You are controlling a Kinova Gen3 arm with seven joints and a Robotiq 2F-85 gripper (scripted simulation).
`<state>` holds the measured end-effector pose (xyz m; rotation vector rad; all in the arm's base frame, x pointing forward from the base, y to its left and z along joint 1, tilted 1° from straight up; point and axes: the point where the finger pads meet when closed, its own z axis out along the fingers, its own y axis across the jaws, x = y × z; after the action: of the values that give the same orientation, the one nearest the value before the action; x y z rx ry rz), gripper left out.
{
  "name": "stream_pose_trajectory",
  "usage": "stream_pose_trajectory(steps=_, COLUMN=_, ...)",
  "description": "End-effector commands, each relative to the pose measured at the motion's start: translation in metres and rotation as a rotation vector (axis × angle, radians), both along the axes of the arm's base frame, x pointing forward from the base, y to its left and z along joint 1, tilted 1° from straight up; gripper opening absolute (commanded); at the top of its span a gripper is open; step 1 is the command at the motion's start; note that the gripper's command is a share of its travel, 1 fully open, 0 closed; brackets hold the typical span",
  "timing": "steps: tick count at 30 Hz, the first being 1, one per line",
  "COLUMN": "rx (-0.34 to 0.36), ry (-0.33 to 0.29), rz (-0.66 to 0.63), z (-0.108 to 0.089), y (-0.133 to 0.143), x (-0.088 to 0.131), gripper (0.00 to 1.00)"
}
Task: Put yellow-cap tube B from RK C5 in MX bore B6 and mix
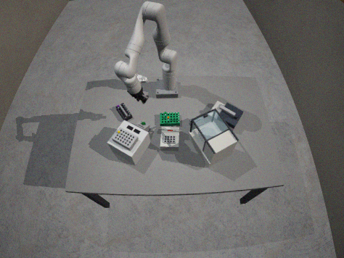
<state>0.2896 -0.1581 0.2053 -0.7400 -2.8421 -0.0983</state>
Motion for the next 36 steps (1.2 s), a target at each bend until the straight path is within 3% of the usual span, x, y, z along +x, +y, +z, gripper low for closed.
stream_pose_trajectory(steps=1, rx=-0.001, ry=-0.002, rz=0.000, z=0.001, y=0.008, x=-0.011, gripper=0.42)
stream_pose_trajectory(steps=15, rx=-0.001, ry=-0.002, rz=0.000, z=0.001, y=0.031, x=-0.043, gripper=0.42)
stream_pose_trajectory(steps=22, rx=-0.001, ry=-0.002, rz=0.000, z=0.001, y=0.031, x=-0.043, gripper=0.42)
stream_pose_trajectory(steps=23, rx=0.000, ry=-0.008, rz=0.039, z=-0.001, y=0.031, x=-0.040, gripper=0.10)
stream_pose_trajectory(steps=25, rx=0.000, ry=-0.008, rz=0.039, z=-0.001, y=0.031, x=-0.040, gripper=0.10)
stream_pose_trajectory(steps=36, rx=0.016, ry=-0.076, rz=0.474, z=-0.024, y=0.020, x=-0.013, gripper=0.10)
